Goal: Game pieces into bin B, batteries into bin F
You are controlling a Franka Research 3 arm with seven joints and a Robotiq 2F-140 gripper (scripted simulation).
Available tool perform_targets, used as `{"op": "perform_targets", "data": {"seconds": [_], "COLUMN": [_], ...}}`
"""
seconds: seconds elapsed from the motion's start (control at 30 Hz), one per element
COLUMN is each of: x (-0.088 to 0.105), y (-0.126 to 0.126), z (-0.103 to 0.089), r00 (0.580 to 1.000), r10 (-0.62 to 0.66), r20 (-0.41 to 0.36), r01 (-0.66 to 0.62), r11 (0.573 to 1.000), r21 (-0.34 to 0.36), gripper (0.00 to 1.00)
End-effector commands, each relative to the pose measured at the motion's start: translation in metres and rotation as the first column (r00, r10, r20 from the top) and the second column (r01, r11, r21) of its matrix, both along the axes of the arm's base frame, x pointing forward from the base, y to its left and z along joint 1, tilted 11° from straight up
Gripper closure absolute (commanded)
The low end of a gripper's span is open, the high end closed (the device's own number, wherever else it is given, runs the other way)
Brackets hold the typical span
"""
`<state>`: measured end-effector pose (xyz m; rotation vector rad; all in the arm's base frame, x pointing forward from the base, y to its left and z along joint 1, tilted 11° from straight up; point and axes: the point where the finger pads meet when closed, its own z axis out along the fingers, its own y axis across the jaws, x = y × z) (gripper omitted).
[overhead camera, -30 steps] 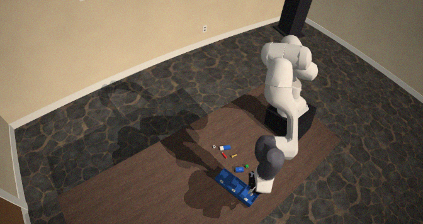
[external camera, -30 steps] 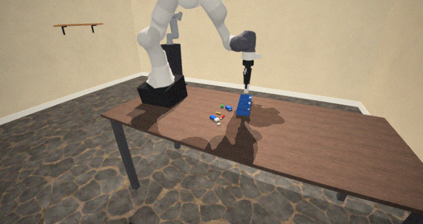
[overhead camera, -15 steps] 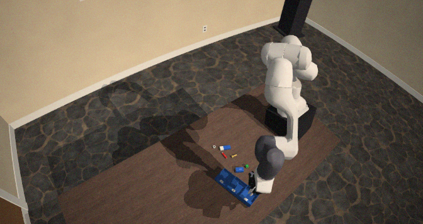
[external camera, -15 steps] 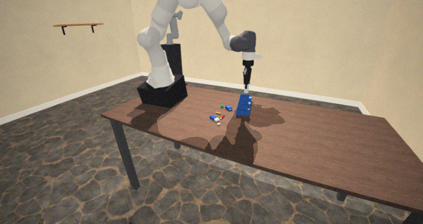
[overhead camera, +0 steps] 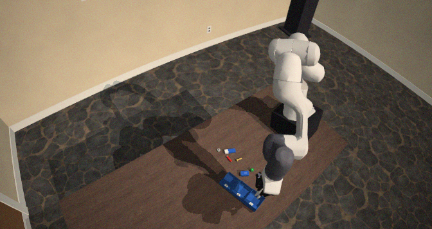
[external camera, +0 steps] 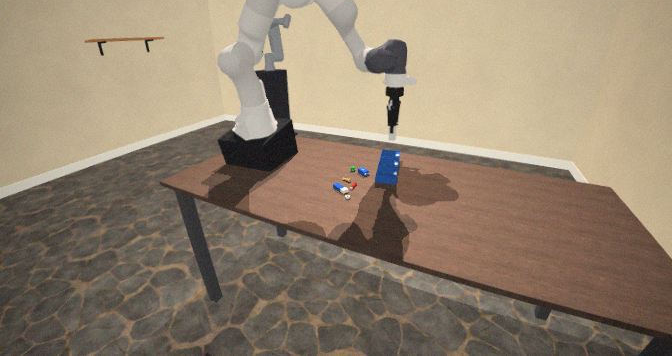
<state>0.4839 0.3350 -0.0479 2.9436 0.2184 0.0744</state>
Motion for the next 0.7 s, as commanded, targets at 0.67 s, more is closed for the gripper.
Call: {"op": "perform_targets", "data": {"seconds": [0.67], "x": [-0.007], "y": [0.012], "z": [0.074], "r00": [1.0], "r10": [0.009], "r20": [-0.011], "r01": [-0.009], "r11": [1.0], "r21": [-0.008], "gripper": [0.95]}}
